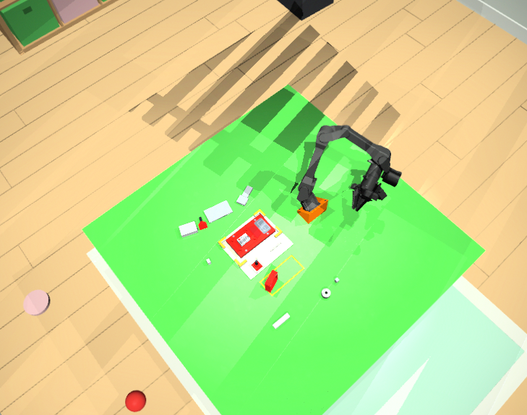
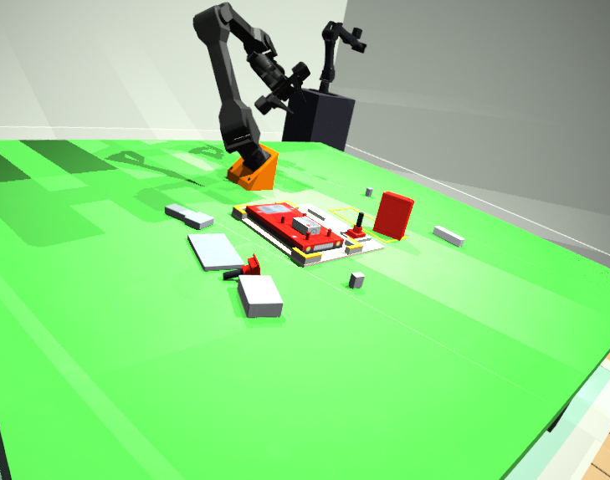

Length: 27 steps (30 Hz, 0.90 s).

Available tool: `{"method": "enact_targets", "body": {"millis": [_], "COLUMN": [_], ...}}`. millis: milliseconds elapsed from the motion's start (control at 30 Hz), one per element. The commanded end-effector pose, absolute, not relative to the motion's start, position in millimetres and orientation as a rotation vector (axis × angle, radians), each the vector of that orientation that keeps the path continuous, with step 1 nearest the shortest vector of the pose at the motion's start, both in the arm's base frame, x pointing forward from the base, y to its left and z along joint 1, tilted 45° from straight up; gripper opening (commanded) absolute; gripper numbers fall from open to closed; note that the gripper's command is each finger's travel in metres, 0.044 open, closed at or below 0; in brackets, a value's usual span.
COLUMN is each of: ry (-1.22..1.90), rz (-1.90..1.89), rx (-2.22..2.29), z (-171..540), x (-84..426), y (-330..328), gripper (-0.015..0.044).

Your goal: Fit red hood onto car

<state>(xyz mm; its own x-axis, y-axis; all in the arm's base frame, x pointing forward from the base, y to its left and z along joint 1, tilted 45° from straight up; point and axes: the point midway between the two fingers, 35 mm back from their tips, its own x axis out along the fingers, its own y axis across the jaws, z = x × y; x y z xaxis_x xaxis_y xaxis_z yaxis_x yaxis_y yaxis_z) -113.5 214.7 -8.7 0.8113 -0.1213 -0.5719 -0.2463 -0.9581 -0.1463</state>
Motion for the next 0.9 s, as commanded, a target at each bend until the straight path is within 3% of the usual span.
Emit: {"method": "enact_targets", "body": {"millis": [0, 267, 867], "ry": [0.292, 0.557, 1.085], "rz": [0.856, 0.781, 0.549], "rx": [-2.779, -2.567, -2.07], "z": [-8.6, -4.8, -11.5], "x": [-112.7, -69.7, 56.7], "y": [215.6, 249.8, 289.8], "gripper": [0.0193, 0.0, 0.0]}}
